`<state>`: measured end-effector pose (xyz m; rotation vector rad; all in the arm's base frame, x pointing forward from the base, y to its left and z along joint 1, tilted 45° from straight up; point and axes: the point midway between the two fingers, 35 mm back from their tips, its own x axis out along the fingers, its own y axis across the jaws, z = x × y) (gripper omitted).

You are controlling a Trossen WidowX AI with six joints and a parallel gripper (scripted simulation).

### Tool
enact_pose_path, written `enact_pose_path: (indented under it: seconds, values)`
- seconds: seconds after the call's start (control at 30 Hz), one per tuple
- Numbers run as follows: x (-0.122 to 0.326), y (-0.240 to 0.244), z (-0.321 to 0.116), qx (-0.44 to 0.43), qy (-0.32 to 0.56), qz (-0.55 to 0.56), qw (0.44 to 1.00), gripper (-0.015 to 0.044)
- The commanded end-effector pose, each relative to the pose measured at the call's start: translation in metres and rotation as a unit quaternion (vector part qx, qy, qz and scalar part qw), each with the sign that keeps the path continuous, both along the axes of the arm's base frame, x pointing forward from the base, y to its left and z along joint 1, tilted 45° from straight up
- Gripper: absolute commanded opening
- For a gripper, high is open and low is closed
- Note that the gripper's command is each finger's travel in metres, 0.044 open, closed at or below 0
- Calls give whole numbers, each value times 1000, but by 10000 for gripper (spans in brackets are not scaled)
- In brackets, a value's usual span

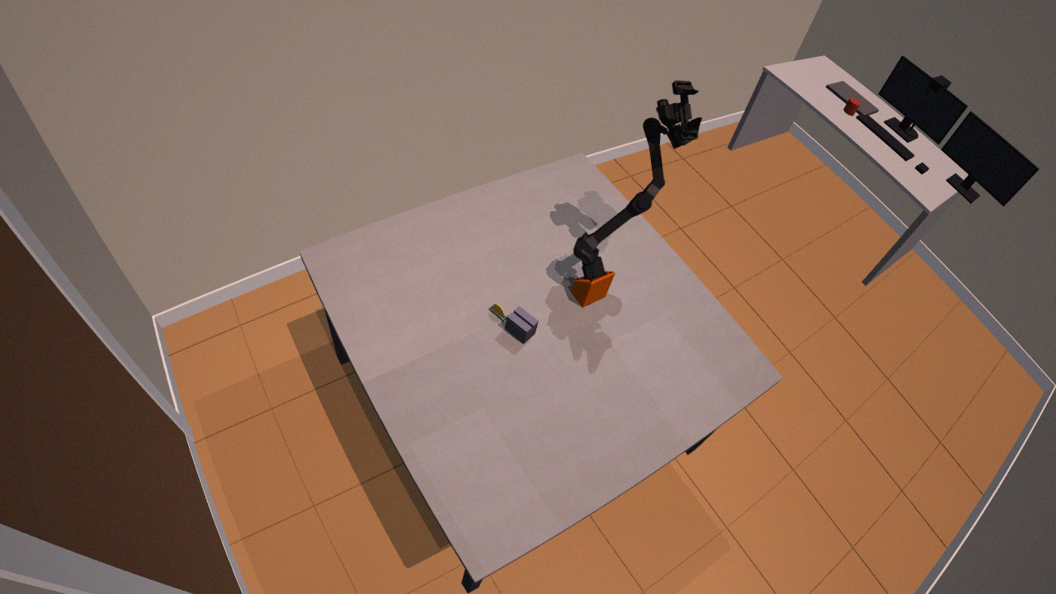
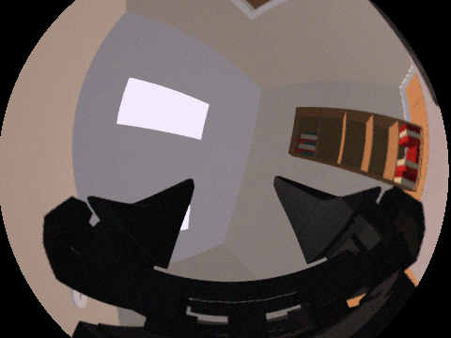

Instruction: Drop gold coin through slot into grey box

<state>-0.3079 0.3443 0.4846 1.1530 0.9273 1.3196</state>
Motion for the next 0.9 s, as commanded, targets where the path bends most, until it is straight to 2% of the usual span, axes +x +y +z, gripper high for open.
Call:
enact_pose_path:
  seconds: [0.0, 0.13, 0.27, 0.43, 0.6, 0.87]
  values:
    - [0, -1, 2, 3, 6, 3, 1000, 374]
    - [8, -28, 44, 54, 132, 59, 988, 269]
    - [25, -63, 94, 111, 276, 130, 946, 164]
    - [58, -94, 137, 165, 420, 193, 871, 161]
    - [97, -135, 181, 211, 541, 270, 768, 161]
    - [190, -208, 237, 273, 699, 395, 530, 161]
